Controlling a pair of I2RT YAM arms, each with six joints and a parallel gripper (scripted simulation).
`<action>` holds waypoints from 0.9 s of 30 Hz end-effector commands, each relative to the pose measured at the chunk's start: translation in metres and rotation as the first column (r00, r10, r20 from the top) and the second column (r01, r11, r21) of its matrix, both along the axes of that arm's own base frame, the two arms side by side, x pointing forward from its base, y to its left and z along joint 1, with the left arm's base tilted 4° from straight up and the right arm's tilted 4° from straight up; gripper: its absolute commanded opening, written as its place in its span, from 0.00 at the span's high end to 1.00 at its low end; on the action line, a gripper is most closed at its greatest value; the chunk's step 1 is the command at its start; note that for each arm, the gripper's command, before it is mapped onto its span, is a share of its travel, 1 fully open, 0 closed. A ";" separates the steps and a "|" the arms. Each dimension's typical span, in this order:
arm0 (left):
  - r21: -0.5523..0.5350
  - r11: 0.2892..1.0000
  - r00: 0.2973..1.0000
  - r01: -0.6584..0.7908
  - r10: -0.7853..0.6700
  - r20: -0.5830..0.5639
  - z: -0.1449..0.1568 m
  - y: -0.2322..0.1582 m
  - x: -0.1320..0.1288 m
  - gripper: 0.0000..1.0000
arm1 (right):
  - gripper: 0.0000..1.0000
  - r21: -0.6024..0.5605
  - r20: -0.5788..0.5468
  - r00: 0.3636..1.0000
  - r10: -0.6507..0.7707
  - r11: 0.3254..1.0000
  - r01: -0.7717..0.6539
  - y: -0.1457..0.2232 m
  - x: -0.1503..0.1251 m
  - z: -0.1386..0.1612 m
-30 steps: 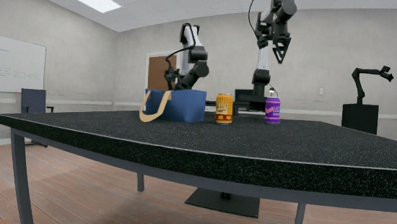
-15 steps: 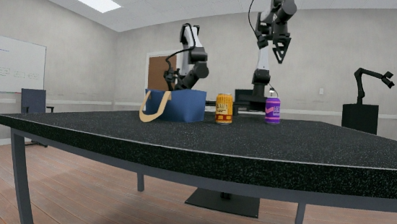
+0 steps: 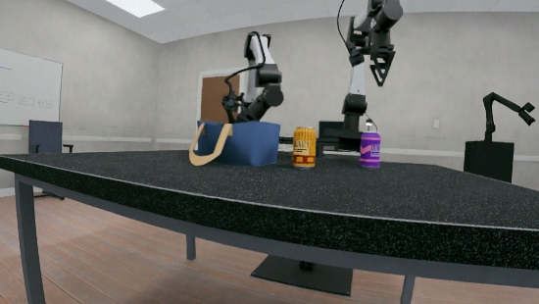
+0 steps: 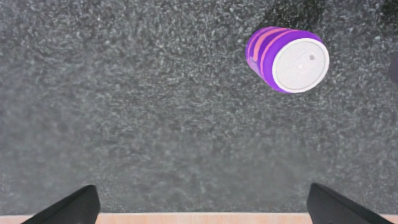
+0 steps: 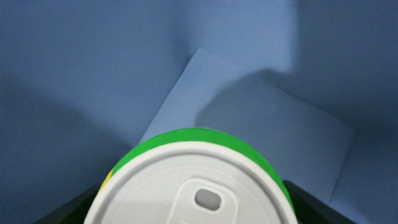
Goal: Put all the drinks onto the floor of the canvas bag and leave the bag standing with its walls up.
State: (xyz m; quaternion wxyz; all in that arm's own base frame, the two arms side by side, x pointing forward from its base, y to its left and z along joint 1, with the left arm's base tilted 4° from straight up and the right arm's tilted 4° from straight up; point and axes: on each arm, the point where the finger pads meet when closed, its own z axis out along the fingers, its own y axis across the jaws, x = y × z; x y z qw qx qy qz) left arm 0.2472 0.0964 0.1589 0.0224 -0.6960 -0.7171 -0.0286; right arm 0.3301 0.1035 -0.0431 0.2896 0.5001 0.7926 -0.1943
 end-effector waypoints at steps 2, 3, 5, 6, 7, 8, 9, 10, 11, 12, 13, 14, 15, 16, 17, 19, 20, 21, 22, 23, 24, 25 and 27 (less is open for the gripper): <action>-0.003 1.000 0.999 0.001 0.000 0.032 0.007 -0.003 0.000 0.00 | 0.14 -0.001 0.016 1.000 0.002 1.000 -0.002 0.000 0.006 0.008; -0.003 1.000 0.999 0.001 0.000 0.032 0.007 -0.003 0.000 0.00 | 0.14 -0.001 0.016 1.000 0.002 1.000 -0.002 0.000 0.006 0.008; -0.003 1.000 0.999 0.001 0.000 0.032 0.007 -0.003 0.000 0.00 | 0.14 -0.001 0.016 1.000 0.002 1.000 -0.002 0.000 0.006 0.008; -0.003 1.000 0.999 0.001 0.000 0.032 0.007 -0.003 0.000 0.00 | 0.14 -0.001 0.016 1.000 0.002 1.000 -0.002 0.000 0.006 0.008; -0.003 1.000 0.999 0.001 0.000 0.032 0.007 -0.003 0.000 0.00 | 0.14 -0.001 0.016 1.000 0.002 1.000 -0.002 0.000 0.006 0.008; -0.003 1.000 0.999 0.001 0.000 0.032 0.007 -0.003 0.000 0.00 | 0.14 -0.001 0.016 1.000 0.002 1.000 -0.002 0.000 0.006 0.008; -0.003 1.000 0.999 0.001 0.000 0.032 0.007 -0.003 0.000 0.00 | 0.14 -0.001 0.016 1.000 0.002 1.000 -0.002 0.000 0.006 0.008; -0.003 1.000 0.999 0.001 0.000 0.032 0.007 -0.003 0.000 0.00 | 0.14 -0.001 0.016 1.000 0.002 1.000 -0.002 0.000 0.006 0.008; -0.003 1.000 0.999 0.001 0.000 0.032 0.007 -0.003 0.000 0.00 | 0.14 -0.001 0.016 1.000 0.002 1.000 -0.002 0.000 0.006 0.008; -0.003 1.000 0.999 0.001 0.000 0.032 0.007 -0.003 0.000 0.00 | 0.14 -0.001 0.016 1.000 0.002 1.000 -0.002 0.000 0.006 0.008; -0.003 1.000 0.999 0.001 0.000 0.032 0.007 -0.003 0.000 0.00 | 0.14 -0.001 0.016 1.000 0.002 1.000 -0.002 0.000 0.006 0.008; -0.003 1.000 0.999 0.001 0.000 0.032 0.007 -0.003 0.000 0.00 | 0.14 -0.001 0.016 1.000 0.002 1.000 -0.002 0.000 0.006 0.008; -0.003 1.000 0.999 0.001 0.000 0.032 0.007 -0.003 0.000 0.00 | 0.14 -0.001 0.016 1.000 0.002 1.000 -0.002 0.000 0.006 0.008; -0.003 1.000 0.999 0.001 0.000 0.032 0.007 -0.003 0.000 0.00 | 0.14 -0.001 0.016 1.000 0.002 1.000 -0.002 0.000 0.006 0.008; -0.003 1.000 0.999 0.001 0.000 0.032 0.007 -0.003 0.000 0.00 | 0.14 -0.001 0.016 1.000 0.002 1.000 -0.002 0.000 0.006 0.008; -0.003 1.000 0.999 0.001 0.000 0.032 0.007 -0.003 0.000 0.00 | 0.14 0.018 0.039 0.999 0.002 1.000 -0.003 0.008 0.007 0.027; -0.003 1.000 0.999 0.001 0.000 0.032 0.007 -0.003 0.000 0.00 | 0.14 0.013 0.031 0.999 0.009 1.000 -0.009 0.009 0.004 0.028; -0.003 1.000 0.999 0.001 0.000 0.032 0.007 -0.003 0.000 0.00 | 0.14 0.014 0.030 1.000 0.008 1.000 -0.008 0.009 0.004 0.031; -0.003 1.000 0.999 0.001 0.000 0.032 0.007 -0.003 0.000 0.00 | 0.14 0.016 0.030 1.000 0.007 1.000 -0.007 0.009 0.004 0.035; -0.003 1.000 0.999 0.001 0.000 0.032 0.007 -0.003 0.000 0.00 | 0.14 0.017 0.030 1.000 0.006 1.000 -0.006 0.010 0.004 0.038; -0.003 1.000 0.999 0.001 0.000 0.032 0.007 -0.003 0.000 0.00 | 0.14 0.019 0.029 1.000 0.005 1.000 -0.005 0.010 0.004 0.041; -0.003 1.000 0.999 0.001 0.000 0.032 0.007 -0.003 0.000 0.00 | 0.14 0.020 0.027 1.000 0.001 1.000 -0.001 0.009 0.004 0.043; -0.003 1.000 0.999 0.001 0.000 0.032 0.007 -0.003 0.000 0.00 | 0.14 0.017 0.015 1.000 0.005 1.000 -0.005 0.011 0.002 0.045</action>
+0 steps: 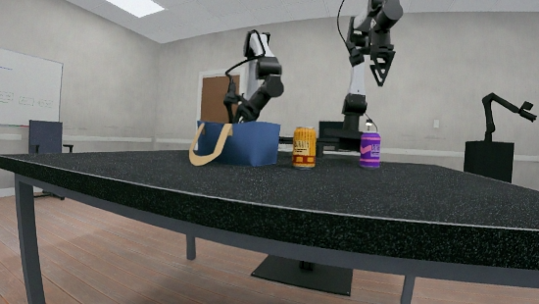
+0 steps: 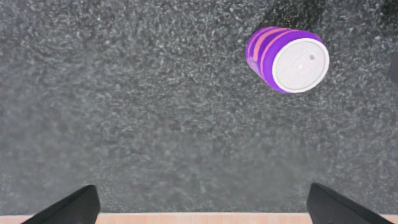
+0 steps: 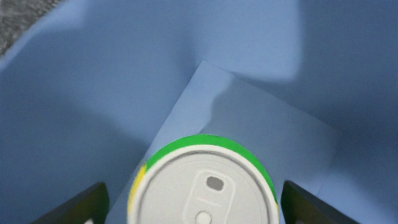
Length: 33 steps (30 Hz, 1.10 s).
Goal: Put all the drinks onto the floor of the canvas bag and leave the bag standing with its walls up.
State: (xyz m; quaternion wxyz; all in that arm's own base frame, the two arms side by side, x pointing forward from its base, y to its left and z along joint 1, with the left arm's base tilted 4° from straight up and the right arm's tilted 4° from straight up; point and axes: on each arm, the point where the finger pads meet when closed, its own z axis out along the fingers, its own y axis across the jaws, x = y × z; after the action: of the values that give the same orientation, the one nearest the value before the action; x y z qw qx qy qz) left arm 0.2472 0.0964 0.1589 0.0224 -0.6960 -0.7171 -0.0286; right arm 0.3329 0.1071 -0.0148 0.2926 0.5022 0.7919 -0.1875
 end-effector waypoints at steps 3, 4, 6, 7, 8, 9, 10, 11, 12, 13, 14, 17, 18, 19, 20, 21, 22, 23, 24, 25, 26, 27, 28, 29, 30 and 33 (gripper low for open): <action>-0.003 1.000 0.999 0.001 0.000 0.032 0.007 -0.003 0.000 0.00 | 0.14 0.012 0.004 1.000 0.002 1.000 -0.002 0.007 -0.002 0.028; -0.003 1.000 0.999 0.001 0.000 0.032 0.007 -0.003 0.000 0.00 | 0.14 0.011 0.002 1.000 -0.004 1.000 0.004 0.005 -0.002 0.031; -0.003 1.000 0.999 0.001 0.000 0.032 0.007 -0.003 0.000 0.00 | 0.14 0.014 0.011 1.000 -0.008 1.000 0.008 0.005 0.002 0.024; -0.003 1.000 0.999 0.001 0.000 0.032 0.007 -0.003 0.000 0.00 | 0.14 0.014 0.011 1.000 -0.008 1.000 0.008 0.005 0.002 0.024; -0.003 1.000 0.999 0.001 0.000 0.032 0.007 -0.003 0.000 0.00 | 0.14 0.006 0.003 1.000 -0.005 1.000 0.005 0.004 -0.002 0.037; -0.003 1.000 0.999 0.001 0.000 0.032 0.007 -0.003 0.000 0.00 | 0.14 0.012 0.003 1.000 0.003 1.000 -0.003 0.008 -0.003 0.041; -0.003 1.000 0.999 0.001 0.000 0.032 0.007 -0.003 0.000 0.00 | 0.14 0.012 0.004 1.000 0.004 1.000 -0.004 0.008 -0.003 0.044; -0.003 1.000 0.999 0.001 0.000 0.032 0.007 -0.003 0.000 0.00 | 0.14 0.007 0.008 1.000 0.004 1.000 -0.004 0.007 -0.003 0.048; -0.003 1.000 0.999 0.001 0.000 0.032 0.007 -0.003 0.000 0.00 | 0.14 0.008 0.010 1.000 0.003 1.000 -0.003 0.008 -0.002 0.051; -0.003 1.000 0.999 0.001 0.000 0.032 0.007 -0.003 0.000 0.00 | 0.14 0.011 0.010 1.000 0.002 1.000 -0.003 0.008 -0.002 0.054; -0.003 1.000 0.999 0.001 0.000 0.032 0.007 -0.003 0.000 0.00 | 0.14 0.012 0.010 1.000 0.002 1.000 -0.002 0.008 -0.002 0.057; -0.003 1.000 0.999 0.001 0.000 0.032 0.007 -0.003 0.000 0.00 | 0.14 0.008 -0.002 1.000 -0.003 1.000 0.003 0.007 -0.003 0.062; -0.003 1.000 0.999 0.001 0.000 0.032 0.007 -0.003 0.000 0.00 | 0.14 0.010 0.001 1.000 0.003 1.000 -0.003 0.009 -0.004 0.066; -0.003 1.000 0.999 0.001 0.000 0.032 0.007 -0.003 0.000 0.00 | 0.14 0.012 0.003 1.000 0.003 1.000 -0.003 0.009 -0.004 0.071; -0.003 1.000 0.999 0.001 0.000 0.032 0.007 -0.003 0.000 0.00 | 0.14 0.010 0.000 1.000 0.002 1.000 -0.002 0.009 -0.005 0.073; -0.003 1.000 0.999 0.001 0.000 0.032 0.007 -0.003 0.000 0.00 | 0.14 0.008 -0.003 1.000 0.001 1.000 -0.001 0.009 -0.005 0.075; -0.003 1.000 0.999 0.001 0.000 0.032 0.007 -0.003 0.000 0.00 | 0.14 0.016 0.008 1.000 -0.003 1.000 0.003 0.010 0.000 0.069; -0.003 1.000 0.999 0.001 0.000 0.032 0.007 -0.003 0.000 0.00 | 0.14 0.016 0.008 1.000 -0.003 1.000 0.003 0.010 0.000 0.069; -0.003 1.000 0.999 0.001 0.000 0.032 0.007 -0.003 0.000 0.00 | 0.14 0.016 0.008 1.000 -0.003 1.000 0.003 0.010 0.000 0.069; -0.003 1.000 0.999 0.001 0.000 0.032 0.007 -0.003 0.000 0.00 | 0.14 0.009 0.002 1.000 -0.006 1.000 0.006 0.006 -0.004 0.082; -0.003 1.000 0.999 0.001 0.000 0.032 0.007 -0.003 0.000 0.00 | 0.14 0.012 0.002 1.000 0.003 1.000 -0.003 0.009 -0.006 0.086; -0.003 1.000 0.999 0.001 0.000 0.032 0.007 -0.003 0.000 0.00 | 0.14 0.011 0.001 1.000 0.003 1.000 -0.003 0.009 -0.006 0.089; -0.003 1.000 0.999 0.001 0.000 0.032 0.007 -0.003 0.000 0.00 | 0.14 0.006 0.008 1.000 0.004 1.000 -0.004 0.009 -0.005 0.093; -0.003 1.000 0.999 0.001 0.000 0.032 0.007 -0.003 0.000 0.00 | 0.14 0.007 0.009 1.000 0.003 1.000 -0.003 0.009 -0.005 0.097; -0.003 1.000 0.999 0.001 0.000 0.032 0.007 -0.003 0.000 0.00 | 0.14 0.009 0.010 1.000 0.003 1.000 -0.003 0.009 -0.005 0.100; -0.003 1.000 0.999 0.001 0.000 0.032 0.007 -0.003 0.000 0.00 | 0.14 0.004 -0.003 1.000 -0.003 1.000 0.003 0.009 -0.005 0.104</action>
State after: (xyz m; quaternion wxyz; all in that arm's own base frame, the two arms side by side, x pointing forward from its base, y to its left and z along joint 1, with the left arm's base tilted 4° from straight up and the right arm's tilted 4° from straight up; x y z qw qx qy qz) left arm 0.2472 0.0964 0.1589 0.0224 -0.6960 -0.7171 -0.0286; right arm 0.3310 0.1128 0.0708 0.2912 0.5013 0.7923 -0.1902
